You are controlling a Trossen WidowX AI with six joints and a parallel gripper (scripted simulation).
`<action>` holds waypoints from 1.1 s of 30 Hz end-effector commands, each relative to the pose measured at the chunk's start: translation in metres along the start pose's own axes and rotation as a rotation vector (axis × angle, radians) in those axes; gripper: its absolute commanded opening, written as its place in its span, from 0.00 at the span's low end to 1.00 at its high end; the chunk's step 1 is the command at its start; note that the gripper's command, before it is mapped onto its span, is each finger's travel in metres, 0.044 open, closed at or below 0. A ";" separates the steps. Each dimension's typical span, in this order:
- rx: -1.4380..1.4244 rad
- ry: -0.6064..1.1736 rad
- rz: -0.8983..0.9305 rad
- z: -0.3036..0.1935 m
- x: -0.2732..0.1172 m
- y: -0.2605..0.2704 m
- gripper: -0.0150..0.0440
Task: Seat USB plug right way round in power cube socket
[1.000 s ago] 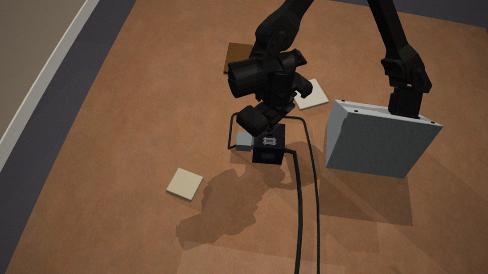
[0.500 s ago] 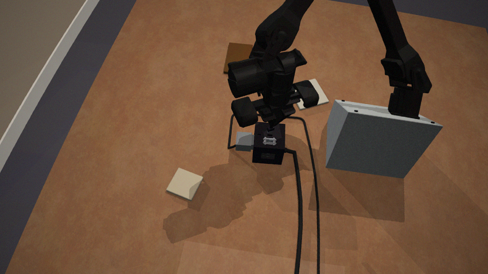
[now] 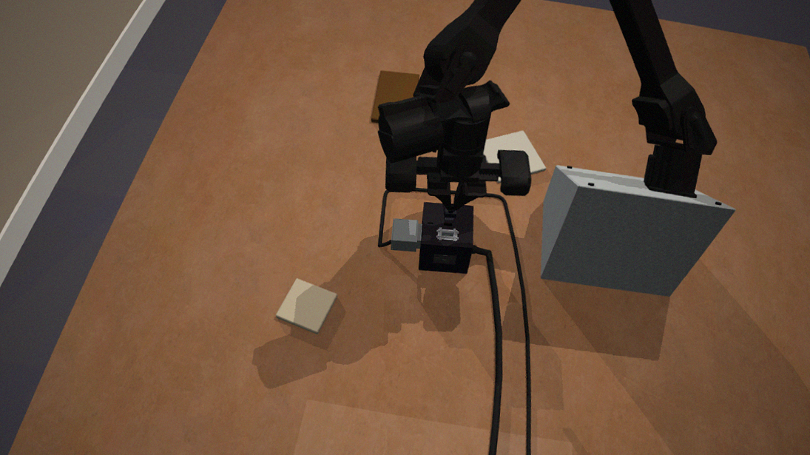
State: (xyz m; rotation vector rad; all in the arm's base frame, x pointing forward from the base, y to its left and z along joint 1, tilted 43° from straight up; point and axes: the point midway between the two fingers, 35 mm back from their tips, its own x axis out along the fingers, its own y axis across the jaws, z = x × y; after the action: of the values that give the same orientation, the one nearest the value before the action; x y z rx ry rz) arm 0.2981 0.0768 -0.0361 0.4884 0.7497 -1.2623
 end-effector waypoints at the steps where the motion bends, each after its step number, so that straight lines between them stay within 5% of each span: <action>1: 0.057 0.000 -0.001 0.000 0.000 0.000 0.25; 33: 0.052 0.014 0.000 -0.001 0.002 0.000 0.25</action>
State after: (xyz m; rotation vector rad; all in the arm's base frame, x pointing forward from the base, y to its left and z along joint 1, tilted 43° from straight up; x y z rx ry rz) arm 0.2983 0.0757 -0.0382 0.5395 0.7220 -1.2852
